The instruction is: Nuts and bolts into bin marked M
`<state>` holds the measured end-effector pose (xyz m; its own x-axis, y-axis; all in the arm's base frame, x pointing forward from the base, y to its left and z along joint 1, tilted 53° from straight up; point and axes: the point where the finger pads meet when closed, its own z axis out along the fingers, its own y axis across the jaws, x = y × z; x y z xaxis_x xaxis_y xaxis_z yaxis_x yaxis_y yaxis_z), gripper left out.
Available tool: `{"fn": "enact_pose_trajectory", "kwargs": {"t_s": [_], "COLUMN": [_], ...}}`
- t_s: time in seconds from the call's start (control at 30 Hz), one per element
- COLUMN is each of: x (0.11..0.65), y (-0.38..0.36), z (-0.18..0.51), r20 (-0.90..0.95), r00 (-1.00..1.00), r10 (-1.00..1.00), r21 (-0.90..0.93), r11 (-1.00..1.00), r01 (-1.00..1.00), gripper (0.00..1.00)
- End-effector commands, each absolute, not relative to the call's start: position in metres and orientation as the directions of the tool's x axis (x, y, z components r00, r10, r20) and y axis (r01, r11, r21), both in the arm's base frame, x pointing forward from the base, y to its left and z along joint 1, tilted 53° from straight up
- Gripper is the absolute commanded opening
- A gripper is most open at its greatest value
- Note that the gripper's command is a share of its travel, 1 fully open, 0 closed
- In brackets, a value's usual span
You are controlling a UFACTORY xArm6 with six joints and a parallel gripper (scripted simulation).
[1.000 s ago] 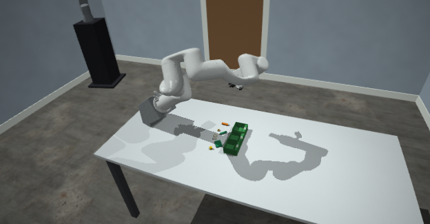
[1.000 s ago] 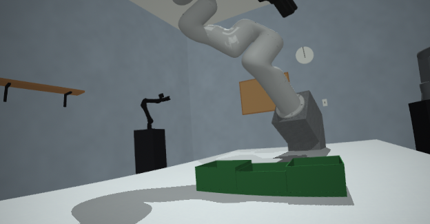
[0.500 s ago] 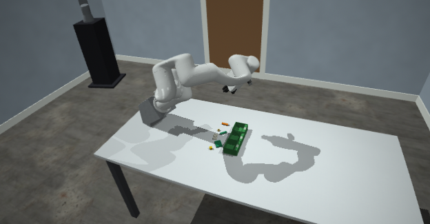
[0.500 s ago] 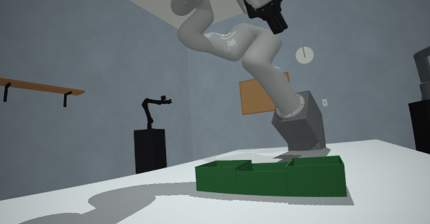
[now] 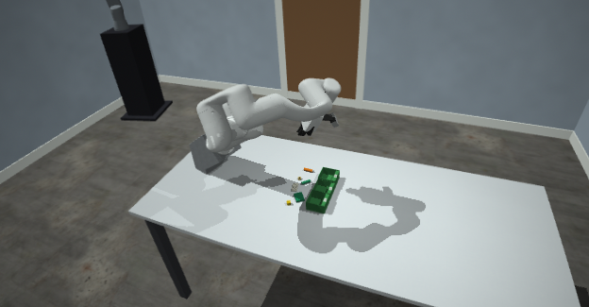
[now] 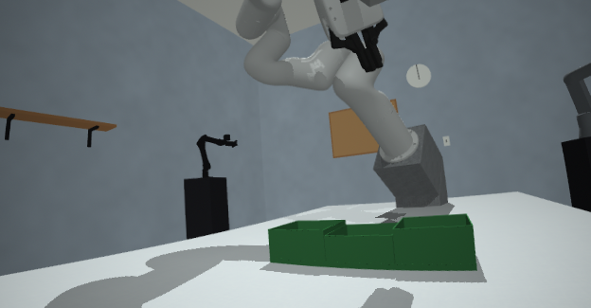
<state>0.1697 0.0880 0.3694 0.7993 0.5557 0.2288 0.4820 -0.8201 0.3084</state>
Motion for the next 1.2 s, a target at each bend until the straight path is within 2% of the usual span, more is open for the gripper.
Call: {"fn": "enact_pose_trajectory", "kwargs": {"t_s": [0.0, 0.37, 0.47, 0.83, 1.17], "x": [0.174, 0.19, 0.19, 0.216, 0.222], "y": [0.072, 0.049, 0.049, 0.035, 0.035], "z": [0.357, 0.335, 0.335, 0.313, 0.308], "r20": [0.301, 0.467, 0.47, 0.671, 0.766], "r00": [0.822, 0.816, 0.815, 0.722, 0.638], "r10": [0.484, 0.34, 0.338, 0.166, 0.072], "r21": [0.358, 0.379, 0.379, 0.298, 0.218], "r11": [-0.856, -0.911, -0.912, -0.953, -0.964], "r01": [0.373, 0.163, 0.159, -0.058, -0.154], "gripper": [0.07, 0.07, 0.07, 0.07, 0.07]}}
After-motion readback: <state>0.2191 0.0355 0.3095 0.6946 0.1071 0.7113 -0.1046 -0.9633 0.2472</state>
